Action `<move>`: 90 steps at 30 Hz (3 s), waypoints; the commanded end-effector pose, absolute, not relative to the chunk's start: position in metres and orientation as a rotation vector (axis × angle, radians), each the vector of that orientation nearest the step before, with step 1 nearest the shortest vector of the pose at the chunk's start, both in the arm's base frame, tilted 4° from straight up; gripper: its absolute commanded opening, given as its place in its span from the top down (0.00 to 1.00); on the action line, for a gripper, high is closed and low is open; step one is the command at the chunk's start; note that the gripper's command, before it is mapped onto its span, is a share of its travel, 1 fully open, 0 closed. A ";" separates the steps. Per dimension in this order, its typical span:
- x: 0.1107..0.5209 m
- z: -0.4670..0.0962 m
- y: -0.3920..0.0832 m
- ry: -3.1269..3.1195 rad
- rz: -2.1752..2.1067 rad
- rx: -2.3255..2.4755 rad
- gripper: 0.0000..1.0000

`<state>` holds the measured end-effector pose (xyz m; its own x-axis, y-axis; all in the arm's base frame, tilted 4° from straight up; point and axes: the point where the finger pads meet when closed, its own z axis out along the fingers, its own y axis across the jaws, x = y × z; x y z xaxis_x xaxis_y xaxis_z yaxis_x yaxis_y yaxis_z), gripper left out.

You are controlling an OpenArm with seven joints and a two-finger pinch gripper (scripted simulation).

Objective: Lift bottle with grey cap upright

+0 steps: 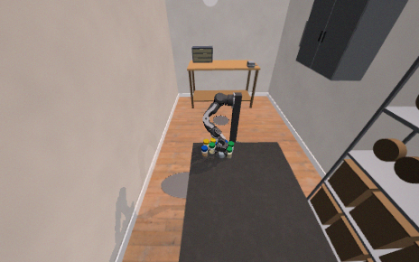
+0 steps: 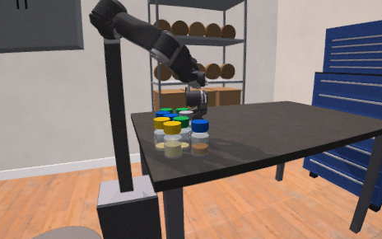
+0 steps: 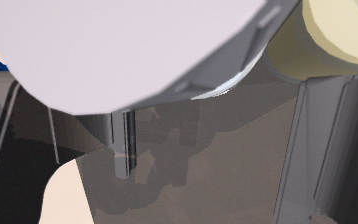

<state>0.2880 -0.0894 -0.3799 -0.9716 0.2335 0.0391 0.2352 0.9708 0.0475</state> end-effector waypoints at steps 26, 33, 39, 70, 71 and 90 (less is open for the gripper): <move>0.263 -0.381 -0.085 -3.076 -0.067 -0.372 0.55; 0.263 -0.379 -0.084 -3.081 -0.071 -0.376 0.55; 0.252 -0.381 -0.082 -3.076 -0.068 -0.371 0.55; 0.242 -0.368 -0.080 -3.077 -0.068 -0.372 0.55; 0.242 -0.366 -0.080 -3.076 -0.068 -0.372 0.55; 0.242 -0.351 -0.081 -3.075 -0.069 -0.372 0.55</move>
